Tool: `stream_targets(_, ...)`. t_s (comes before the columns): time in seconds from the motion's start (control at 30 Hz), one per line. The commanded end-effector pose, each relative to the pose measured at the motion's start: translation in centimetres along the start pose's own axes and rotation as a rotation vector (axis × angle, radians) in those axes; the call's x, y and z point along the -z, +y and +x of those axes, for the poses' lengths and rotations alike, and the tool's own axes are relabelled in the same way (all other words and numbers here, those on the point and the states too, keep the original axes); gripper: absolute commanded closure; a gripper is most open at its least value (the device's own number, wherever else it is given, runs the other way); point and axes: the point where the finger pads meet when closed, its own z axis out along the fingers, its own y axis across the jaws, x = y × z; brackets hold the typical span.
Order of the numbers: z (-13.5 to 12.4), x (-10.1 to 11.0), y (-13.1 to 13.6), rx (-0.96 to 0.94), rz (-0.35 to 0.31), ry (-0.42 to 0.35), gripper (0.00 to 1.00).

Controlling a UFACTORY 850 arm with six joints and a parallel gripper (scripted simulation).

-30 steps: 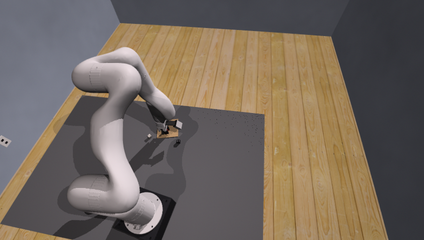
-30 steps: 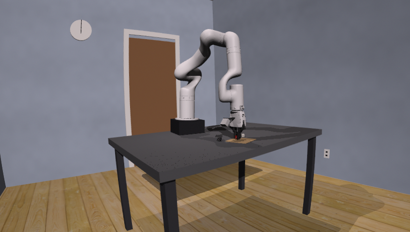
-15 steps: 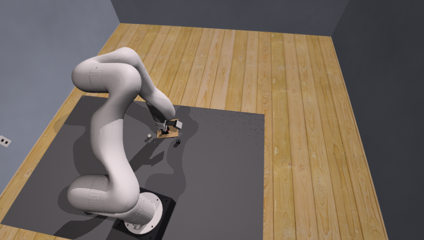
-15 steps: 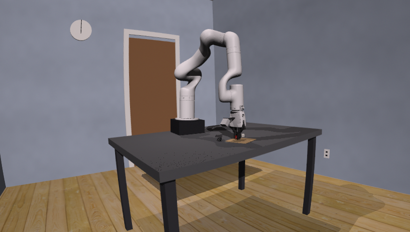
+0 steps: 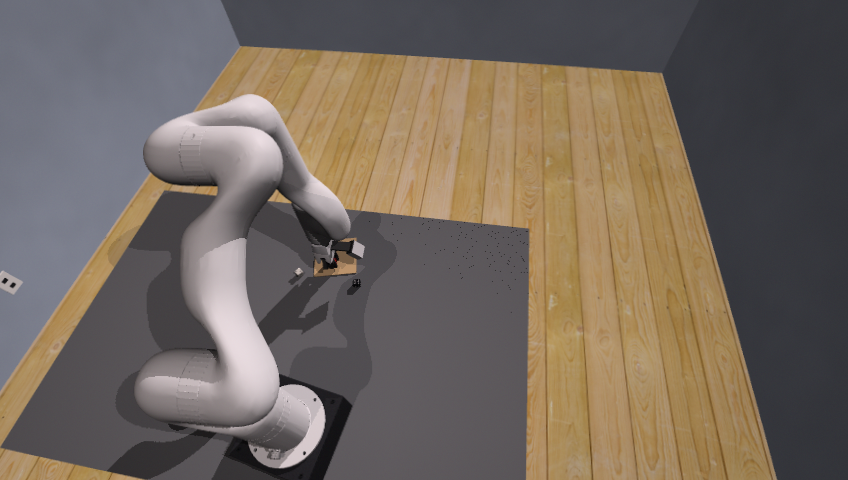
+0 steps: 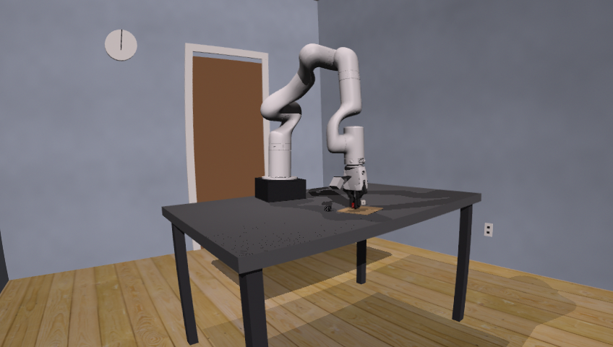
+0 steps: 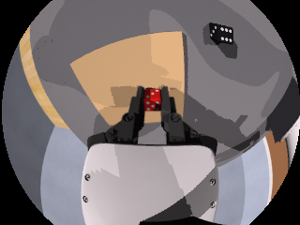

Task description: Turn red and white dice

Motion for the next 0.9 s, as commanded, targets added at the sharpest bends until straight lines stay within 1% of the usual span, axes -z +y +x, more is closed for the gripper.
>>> stream_targets(0.0,0.0,0.0,-0.09,0.0,0.002,0.0,0.85)
stream_targets(0.87,0.0,-0.33,-0.09,0.0,0.002,0.0,0.85)
